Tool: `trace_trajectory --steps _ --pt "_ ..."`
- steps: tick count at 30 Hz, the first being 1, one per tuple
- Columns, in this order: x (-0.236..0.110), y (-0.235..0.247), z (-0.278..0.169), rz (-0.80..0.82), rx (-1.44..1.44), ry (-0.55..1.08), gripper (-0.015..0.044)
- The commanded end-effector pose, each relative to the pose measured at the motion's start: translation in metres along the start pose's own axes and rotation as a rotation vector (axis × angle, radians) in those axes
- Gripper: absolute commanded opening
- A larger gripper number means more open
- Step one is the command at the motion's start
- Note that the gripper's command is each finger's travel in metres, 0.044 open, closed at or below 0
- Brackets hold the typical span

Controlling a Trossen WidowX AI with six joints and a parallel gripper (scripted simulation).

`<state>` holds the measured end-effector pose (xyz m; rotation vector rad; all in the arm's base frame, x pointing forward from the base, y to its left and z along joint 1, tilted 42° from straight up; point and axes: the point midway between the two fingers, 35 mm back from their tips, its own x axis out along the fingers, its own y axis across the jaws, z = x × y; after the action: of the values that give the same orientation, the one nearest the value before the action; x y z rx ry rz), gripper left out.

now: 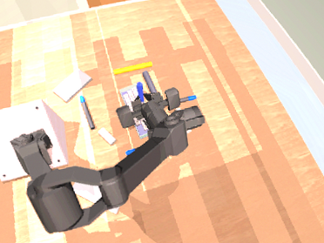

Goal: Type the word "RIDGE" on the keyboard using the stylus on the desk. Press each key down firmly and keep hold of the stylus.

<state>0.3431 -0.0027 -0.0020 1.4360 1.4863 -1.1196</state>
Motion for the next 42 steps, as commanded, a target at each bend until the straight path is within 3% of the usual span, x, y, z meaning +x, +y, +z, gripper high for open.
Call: trace_trajectory --steps 1,29,42 --pt "0.002 0.0 0.002 0.0 -0.006 -0.002 0.0081" --pt "0.008 0.0 0.014 0.0 -0.006 -0.002 0.0081" --pt "-0.001 0.001 -0.003 0.001 -0.006 -0.002 0.0081"
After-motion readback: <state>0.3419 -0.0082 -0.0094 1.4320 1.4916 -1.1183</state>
